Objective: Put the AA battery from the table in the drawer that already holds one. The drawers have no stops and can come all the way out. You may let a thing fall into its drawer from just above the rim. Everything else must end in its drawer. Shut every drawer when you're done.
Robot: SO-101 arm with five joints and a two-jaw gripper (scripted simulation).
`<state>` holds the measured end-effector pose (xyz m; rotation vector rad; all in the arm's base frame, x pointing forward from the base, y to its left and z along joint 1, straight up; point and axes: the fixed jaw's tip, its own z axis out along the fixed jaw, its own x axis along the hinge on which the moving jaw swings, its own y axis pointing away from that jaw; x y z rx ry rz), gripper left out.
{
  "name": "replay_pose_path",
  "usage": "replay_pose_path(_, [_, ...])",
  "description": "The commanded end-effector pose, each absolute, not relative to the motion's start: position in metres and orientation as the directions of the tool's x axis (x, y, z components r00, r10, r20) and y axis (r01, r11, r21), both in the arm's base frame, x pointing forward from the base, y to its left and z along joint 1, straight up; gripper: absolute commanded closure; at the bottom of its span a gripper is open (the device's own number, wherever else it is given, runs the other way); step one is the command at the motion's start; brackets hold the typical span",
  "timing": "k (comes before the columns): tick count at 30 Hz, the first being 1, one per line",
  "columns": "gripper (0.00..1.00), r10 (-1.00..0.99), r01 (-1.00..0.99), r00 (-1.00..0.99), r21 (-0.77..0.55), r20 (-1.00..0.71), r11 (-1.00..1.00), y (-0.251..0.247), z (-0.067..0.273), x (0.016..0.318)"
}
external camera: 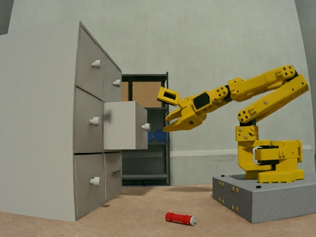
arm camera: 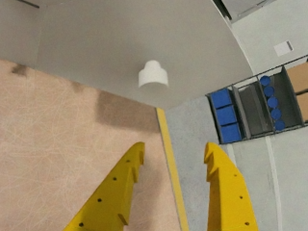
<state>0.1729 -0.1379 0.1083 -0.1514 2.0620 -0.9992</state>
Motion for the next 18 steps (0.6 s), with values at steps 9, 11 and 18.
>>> replay_pose_path(9, [0.79,-0.411,0.238,-0.670,-0.703,-0.618,0.670,-0.1357,0.1068,0.1618])
replay_pose_path(11, [0.79,-0.411,0.238,-0.670,-0.703,-0.618,0.670,-0.1357,0.1068,0.1618])
replay_pose_path(18, [0.79,-0.218,0.290,-0.699,-0.549,-0.681,0.784,-0.1305,0.0975,0.1555])
